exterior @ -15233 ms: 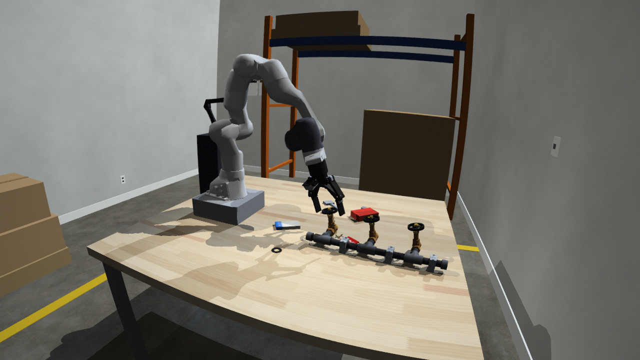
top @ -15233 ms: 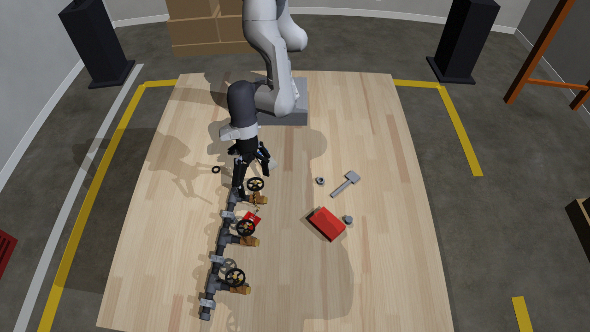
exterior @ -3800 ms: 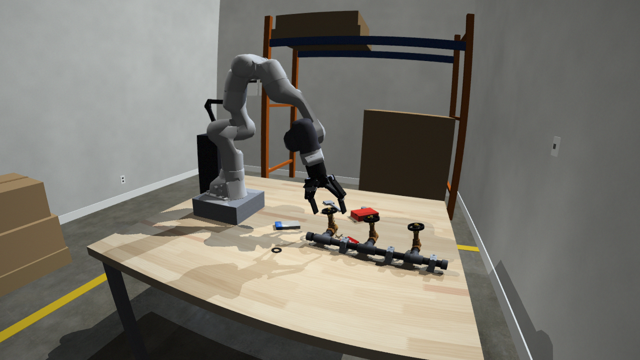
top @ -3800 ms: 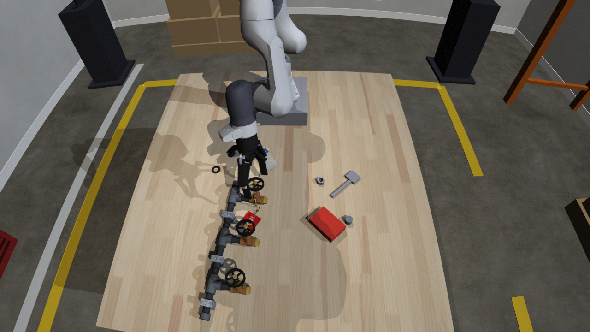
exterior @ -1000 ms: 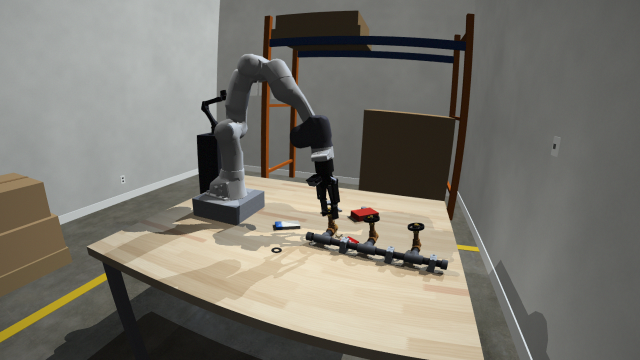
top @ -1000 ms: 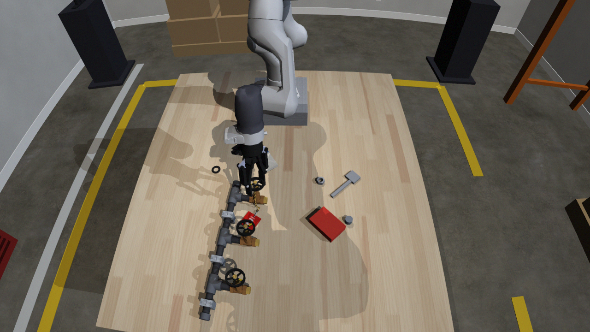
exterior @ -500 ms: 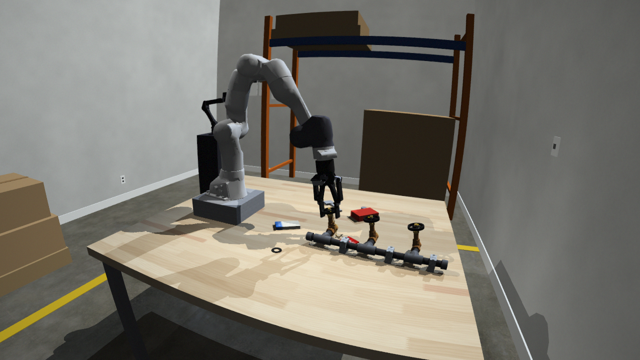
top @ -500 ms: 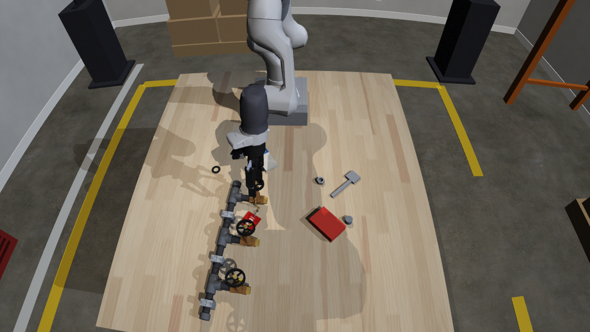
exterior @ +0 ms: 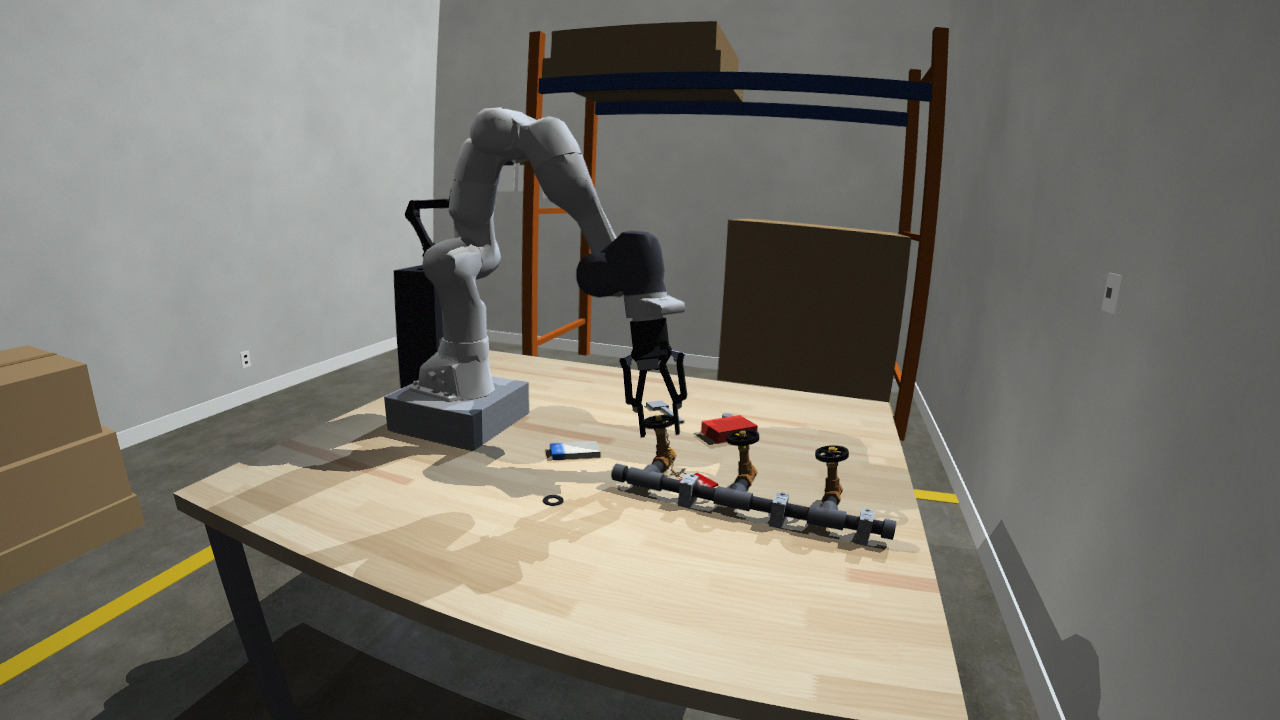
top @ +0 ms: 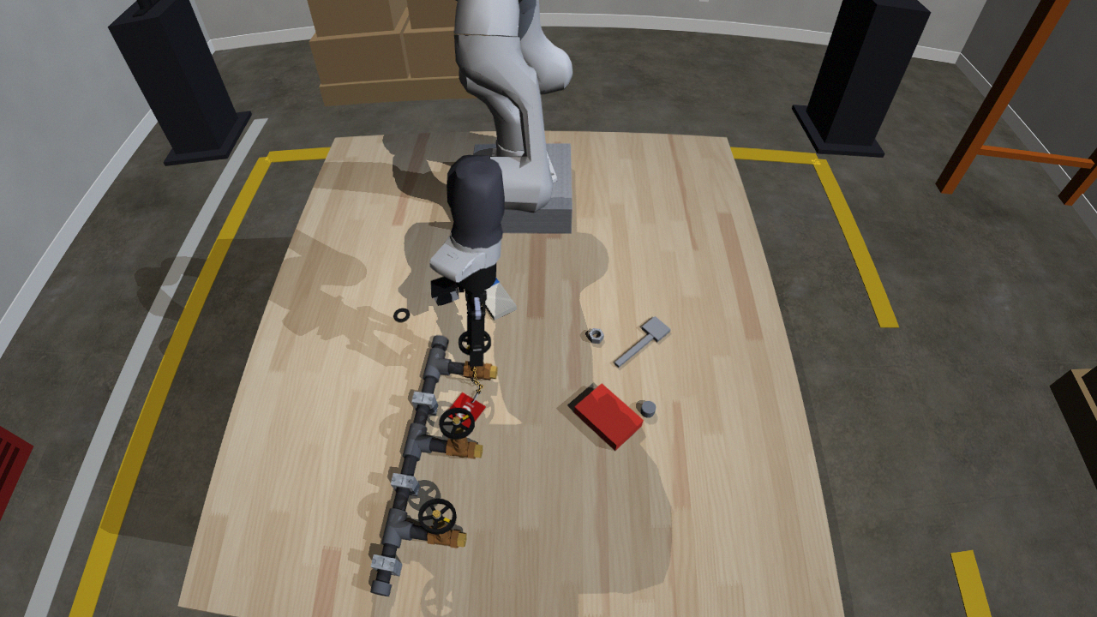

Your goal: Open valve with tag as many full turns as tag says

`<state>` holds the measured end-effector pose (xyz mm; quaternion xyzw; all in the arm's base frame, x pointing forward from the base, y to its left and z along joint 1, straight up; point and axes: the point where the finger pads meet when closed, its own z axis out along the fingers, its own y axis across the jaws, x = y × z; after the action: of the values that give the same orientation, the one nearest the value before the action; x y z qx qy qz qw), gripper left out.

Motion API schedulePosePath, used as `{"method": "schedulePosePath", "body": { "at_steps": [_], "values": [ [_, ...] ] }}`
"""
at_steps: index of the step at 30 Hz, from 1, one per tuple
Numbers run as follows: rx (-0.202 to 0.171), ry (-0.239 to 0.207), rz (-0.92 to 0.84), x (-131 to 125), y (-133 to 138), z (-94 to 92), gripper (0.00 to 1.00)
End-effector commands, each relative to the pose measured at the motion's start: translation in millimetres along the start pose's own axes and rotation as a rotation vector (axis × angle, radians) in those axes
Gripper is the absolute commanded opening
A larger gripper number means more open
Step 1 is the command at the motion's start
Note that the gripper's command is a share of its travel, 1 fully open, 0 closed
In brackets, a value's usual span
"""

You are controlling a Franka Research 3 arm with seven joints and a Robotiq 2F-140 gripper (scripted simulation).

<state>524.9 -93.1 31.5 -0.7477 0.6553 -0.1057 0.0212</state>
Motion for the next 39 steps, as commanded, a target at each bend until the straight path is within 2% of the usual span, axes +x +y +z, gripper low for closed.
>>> {"method": "schedulePosePath", "body": {
  "at_steps": [1, 36, 37, 39],
  "values": [
    [0.011, -0.075, -0.255, 0.5, 0.0, 0.8, 0.10],
    [0.011, -0.075, -0.255, 0.5, 0.0, 0.8, 0.10],
    [0.011, -0.075, -0.255, 0.5, 0.0, 0.8, 1.00],
    [0.011, -0.075, -0.255, 0.5, 0.0, 0.8, 1.00]
  ]
}}
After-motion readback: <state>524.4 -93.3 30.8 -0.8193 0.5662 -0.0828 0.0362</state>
